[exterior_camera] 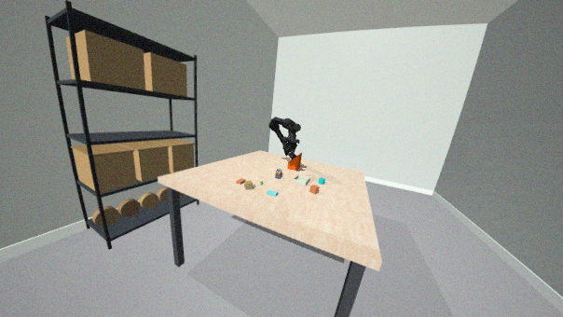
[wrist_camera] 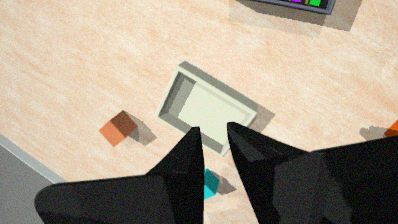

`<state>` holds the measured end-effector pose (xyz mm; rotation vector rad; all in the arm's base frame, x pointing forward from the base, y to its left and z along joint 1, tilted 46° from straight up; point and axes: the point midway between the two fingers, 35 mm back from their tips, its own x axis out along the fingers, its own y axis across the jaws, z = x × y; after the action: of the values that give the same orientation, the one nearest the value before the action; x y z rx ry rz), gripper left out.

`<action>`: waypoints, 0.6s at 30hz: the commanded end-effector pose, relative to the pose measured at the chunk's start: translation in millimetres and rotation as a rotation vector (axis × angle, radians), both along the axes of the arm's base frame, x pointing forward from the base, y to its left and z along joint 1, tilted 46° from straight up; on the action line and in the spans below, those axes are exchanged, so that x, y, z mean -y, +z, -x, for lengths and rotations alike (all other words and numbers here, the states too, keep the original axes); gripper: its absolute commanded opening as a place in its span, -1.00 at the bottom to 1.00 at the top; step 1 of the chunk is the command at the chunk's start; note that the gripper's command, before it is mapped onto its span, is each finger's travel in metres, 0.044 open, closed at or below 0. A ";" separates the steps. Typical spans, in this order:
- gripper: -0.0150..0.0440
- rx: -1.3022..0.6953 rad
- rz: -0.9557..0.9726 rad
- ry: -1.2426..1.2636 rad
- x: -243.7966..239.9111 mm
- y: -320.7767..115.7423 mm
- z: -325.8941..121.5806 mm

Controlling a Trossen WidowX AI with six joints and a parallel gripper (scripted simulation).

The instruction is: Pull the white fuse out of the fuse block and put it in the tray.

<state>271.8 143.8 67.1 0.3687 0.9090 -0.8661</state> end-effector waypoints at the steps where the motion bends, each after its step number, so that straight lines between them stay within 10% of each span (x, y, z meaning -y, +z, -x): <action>1: -0.25 0.004 0.083 -0.183 68.7 -9.3 -20.9; 7: -0.25 0.000 0.174 -0.392 147.5 -17.5 -26.5; 18: -0.25 -0.001 0.178 -0.401 149.9 -21.7 -20.1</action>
<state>293.6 -1.5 47.1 0.4046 0.7715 -1.2944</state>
